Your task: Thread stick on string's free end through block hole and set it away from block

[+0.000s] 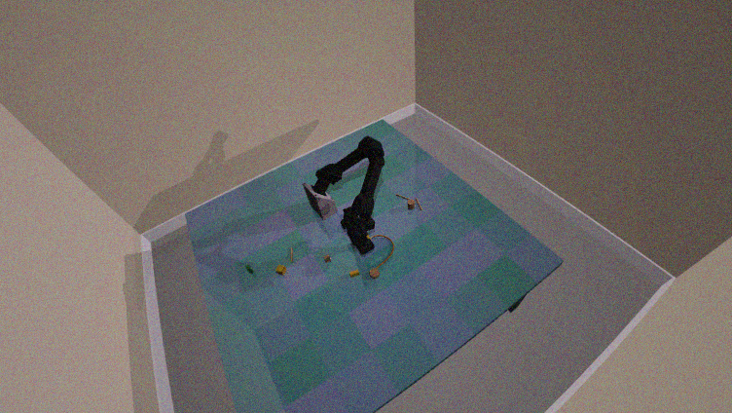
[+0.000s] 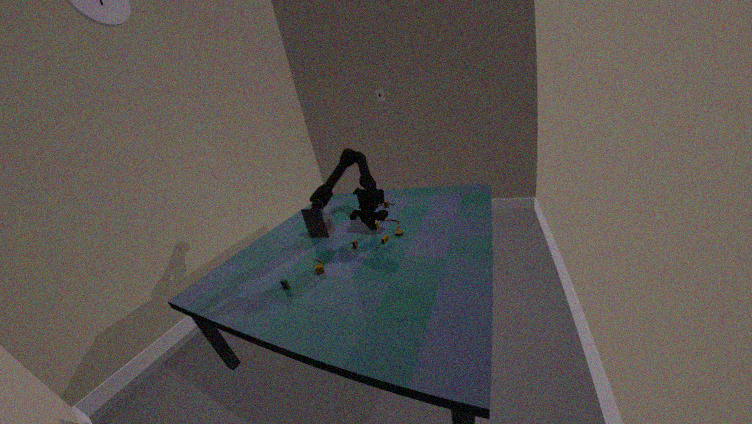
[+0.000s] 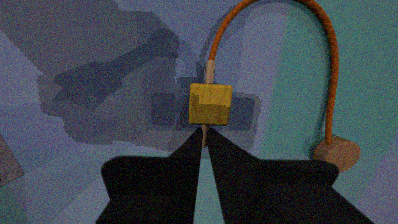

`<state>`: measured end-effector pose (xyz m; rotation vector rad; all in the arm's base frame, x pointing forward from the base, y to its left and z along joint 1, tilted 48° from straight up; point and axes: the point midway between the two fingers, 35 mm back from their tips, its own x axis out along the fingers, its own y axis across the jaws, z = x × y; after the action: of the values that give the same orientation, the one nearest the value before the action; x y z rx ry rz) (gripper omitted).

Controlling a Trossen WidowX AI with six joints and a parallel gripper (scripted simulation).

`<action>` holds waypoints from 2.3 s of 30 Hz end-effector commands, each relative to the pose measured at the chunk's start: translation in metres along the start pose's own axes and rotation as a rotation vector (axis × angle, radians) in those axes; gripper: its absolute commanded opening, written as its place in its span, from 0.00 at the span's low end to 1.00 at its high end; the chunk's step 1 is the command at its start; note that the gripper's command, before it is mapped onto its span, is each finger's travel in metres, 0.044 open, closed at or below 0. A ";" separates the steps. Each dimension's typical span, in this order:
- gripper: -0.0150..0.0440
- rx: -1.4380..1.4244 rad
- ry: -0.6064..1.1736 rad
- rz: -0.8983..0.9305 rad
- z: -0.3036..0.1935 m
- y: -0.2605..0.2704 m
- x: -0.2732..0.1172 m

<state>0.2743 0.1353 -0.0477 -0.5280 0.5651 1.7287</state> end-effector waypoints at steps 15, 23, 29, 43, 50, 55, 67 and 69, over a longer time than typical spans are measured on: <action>0.25 -0.002 -0.003 0.005 -0.017 -0.002 -0.003; 0.25 -0.002 -0.003 0.009 -0.026 -0.002 -0.004; 0.25 -0.002 -0.002 0.012 -0.034 -0.002 -0.004; 0.25 0.015 0.000 0.018 -0.050 -0.003 -0.006; 0.25 0.032 -0.001 0.021 -0.058 -0.002 -0.006; 0.25 0.038 -0.002 0.023 -0.064 -0.002 -0.007; 0.25 0.048 -0.002 0.028 -0.078 -0.001 -0.008; 0.25 0.050 -0.002 0.029 -0.080 -0.001 -0.008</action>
<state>0.2796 0.0832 -0.1029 -0.4802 0.6132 1.7396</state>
